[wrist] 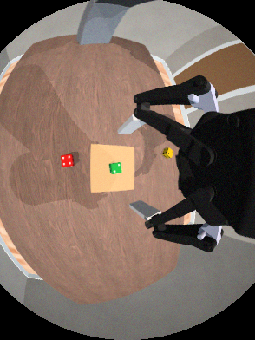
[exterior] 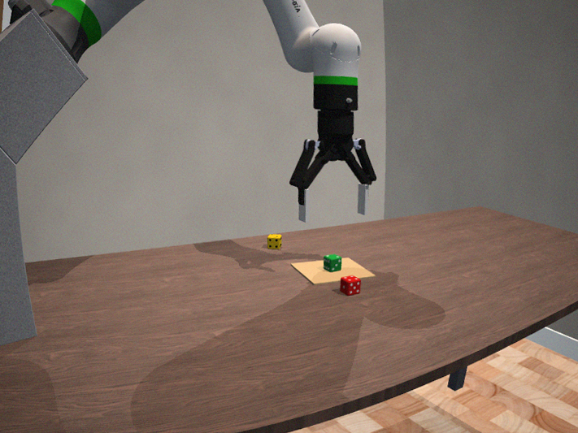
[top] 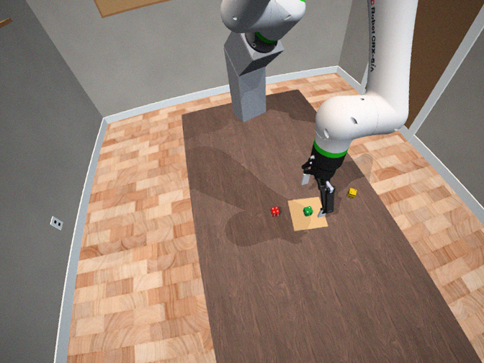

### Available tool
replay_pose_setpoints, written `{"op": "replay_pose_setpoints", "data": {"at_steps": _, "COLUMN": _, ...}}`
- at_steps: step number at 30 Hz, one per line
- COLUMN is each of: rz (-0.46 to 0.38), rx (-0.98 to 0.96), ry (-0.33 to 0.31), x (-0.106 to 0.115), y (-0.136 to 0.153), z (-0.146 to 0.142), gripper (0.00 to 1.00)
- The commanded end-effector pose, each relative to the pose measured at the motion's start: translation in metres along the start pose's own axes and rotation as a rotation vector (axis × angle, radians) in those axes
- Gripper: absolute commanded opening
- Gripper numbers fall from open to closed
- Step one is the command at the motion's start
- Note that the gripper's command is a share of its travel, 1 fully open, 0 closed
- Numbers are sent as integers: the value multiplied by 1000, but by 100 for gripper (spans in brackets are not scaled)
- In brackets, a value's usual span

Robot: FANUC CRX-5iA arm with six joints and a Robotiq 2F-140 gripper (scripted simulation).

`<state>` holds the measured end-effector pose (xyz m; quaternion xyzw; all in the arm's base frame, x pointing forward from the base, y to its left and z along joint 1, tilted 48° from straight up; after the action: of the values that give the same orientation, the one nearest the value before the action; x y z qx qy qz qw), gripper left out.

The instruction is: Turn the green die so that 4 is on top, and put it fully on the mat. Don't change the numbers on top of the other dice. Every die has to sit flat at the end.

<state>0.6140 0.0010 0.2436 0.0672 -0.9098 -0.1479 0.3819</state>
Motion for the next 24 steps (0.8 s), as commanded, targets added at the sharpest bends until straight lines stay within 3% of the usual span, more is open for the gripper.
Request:
{"op": "replay_pose_setpoints", "data": {"at_steps": 1, "rz": 0, "rx": 0, "ry": 0, "x": 0, "y": 0, "z": 0, "gripper": 100}}
{"op": "replay_pose_setpoints", "data": {"at_steps": 17, "rz": 0, "rx": 0, "ry": 0, "x": 0, "y": 0, "z": 0, "gripper": 100}}
{"op": "replay_pose_setpoints", "data": {"at_steps": 18, "rz": 0, "rx": 0, "ry": 0, "x": 0, "y": 0, "z": 0, "gripper": 35}}
{"op": "replay_pose_setpoints", "data": {"at_steps": 24, "rz": 0, "rx": 0, "ry": 0, "x": 0, "y": 0, "z": 0, "gripper": 35}}
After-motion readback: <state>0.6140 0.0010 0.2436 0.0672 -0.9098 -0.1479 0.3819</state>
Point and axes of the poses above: the point where the finger pads meet when closed, its own x axis back along the fingers, its own z axis across the jaws, y = z × x, the point moved 9 cm from there along x, back along the fingers, and after that the axes turned 7 degrees about -x, right-handed, at the moved point
